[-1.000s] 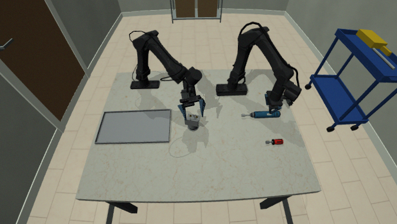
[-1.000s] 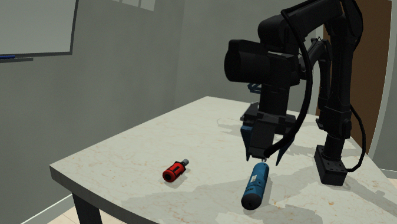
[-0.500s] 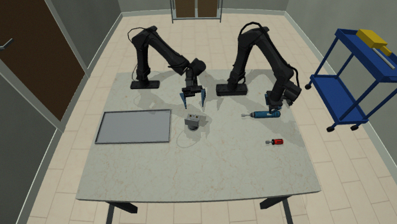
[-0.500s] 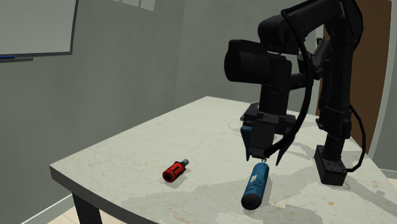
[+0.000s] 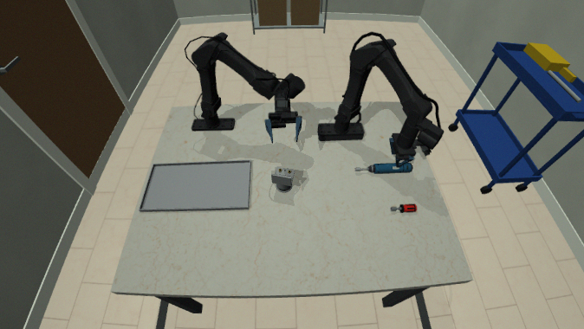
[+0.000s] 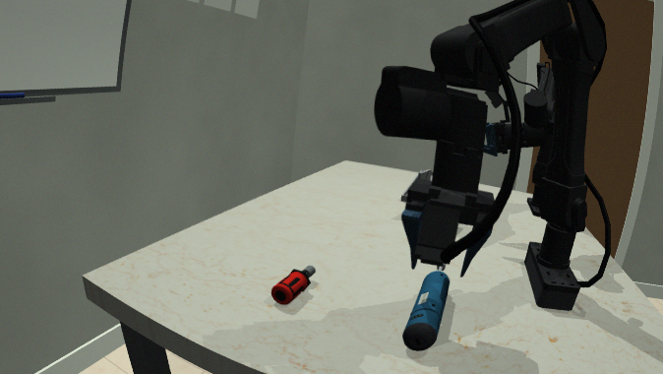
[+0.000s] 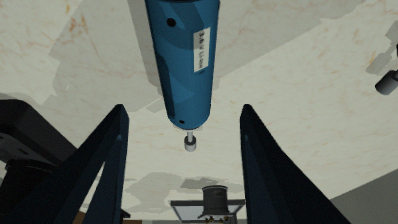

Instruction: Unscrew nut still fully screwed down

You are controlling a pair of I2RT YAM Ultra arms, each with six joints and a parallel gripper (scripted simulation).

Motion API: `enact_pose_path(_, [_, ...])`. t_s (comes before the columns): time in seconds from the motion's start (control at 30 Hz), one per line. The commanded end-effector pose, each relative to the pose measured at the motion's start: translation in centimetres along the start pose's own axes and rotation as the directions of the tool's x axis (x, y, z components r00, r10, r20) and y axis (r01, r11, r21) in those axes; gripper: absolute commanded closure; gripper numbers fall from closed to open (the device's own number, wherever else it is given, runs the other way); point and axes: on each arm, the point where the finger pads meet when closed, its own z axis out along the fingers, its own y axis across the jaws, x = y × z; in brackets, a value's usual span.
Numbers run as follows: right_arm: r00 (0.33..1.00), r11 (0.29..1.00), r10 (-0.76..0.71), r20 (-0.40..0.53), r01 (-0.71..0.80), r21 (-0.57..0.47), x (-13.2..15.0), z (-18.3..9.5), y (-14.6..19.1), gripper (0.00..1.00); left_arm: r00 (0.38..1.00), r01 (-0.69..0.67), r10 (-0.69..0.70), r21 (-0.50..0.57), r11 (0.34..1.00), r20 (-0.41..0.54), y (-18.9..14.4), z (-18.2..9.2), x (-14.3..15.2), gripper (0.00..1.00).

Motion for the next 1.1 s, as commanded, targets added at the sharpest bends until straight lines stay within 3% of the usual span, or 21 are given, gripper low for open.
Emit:
enact_pose_path(0.0, [0.999, 0.998, 0.037, 0.033, -0.039, 0.043, -2.26, -0.07, -1.12, 0.14, 1.0, 0.005, -0.005, 0.002, 1.0, 0.017, -0.1, -0.41, -0.17, 0.35])
enact_pose_path(1.07, [0.997, 0.997, 0.062, 0.048, -0.064, 0.038, -2.9, -0.44, -0.82, 0.14, 1.0, 0.005, -0.005, 0.002, 1.0, 0.017, -0.1, -0.41, -0.17, 0.35])
